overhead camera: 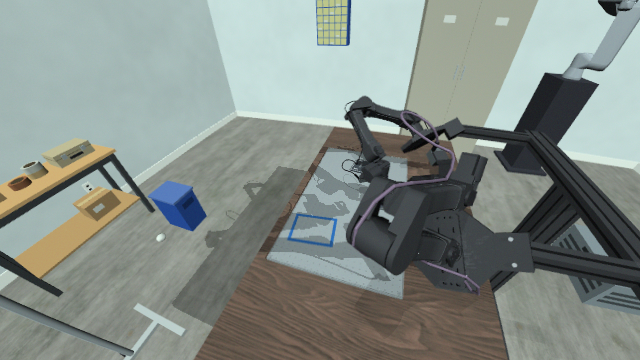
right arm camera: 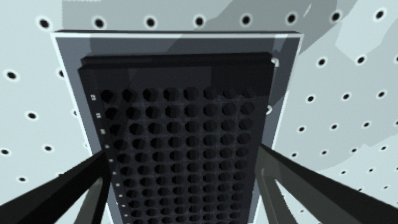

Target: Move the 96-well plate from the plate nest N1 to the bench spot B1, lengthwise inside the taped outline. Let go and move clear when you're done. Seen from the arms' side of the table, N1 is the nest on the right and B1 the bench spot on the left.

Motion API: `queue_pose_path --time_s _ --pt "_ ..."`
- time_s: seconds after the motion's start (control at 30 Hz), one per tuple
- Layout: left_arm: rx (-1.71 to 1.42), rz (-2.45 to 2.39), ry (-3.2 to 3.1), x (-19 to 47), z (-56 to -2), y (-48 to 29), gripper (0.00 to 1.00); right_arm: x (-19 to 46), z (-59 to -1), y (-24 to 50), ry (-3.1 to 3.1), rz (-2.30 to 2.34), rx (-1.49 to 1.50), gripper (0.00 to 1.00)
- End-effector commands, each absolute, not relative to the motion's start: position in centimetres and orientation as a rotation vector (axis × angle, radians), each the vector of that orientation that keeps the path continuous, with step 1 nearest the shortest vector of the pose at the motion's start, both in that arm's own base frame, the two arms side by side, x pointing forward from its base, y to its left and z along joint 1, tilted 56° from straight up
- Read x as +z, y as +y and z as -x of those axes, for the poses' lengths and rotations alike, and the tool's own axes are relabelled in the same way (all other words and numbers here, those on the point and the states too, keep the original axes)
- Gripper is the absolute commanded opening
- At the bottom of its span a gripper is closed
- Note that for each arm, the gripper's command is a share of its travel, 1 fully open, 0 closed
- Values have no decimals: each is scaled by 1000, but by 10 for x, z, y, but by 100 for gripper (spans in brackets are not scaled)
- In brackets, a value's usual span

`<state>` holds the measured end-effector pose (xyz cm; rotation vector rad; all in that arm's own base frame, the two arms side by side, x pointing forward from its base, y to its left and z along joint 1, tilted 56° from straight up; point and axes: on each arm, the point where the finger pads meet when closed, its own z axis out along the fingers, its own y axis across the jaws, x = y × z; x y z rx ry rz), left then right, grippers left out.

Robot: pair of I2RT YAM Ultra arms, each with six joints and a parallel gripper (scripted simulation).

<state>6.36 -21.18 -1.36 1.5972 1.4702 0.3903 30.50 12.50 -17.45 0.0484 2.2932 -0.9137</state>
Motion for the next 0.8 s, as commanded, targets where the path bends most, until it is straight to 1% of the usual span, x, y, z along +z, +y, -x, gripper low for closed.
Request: queue_pose_path --time_s 0.0,0.3,0.77 --pt "377 -1591 1467 -11 -59 -220 100 -174 -309 144 2272 -53 -849 78" --pt "377 -1591 1467 -11 -59 -220 100 -172 -299 144 2260 -65 -799 78" --pt "377 -1591 1467 -11 -59 -220 100 -172 -293 140 2264 -42 -818 78"
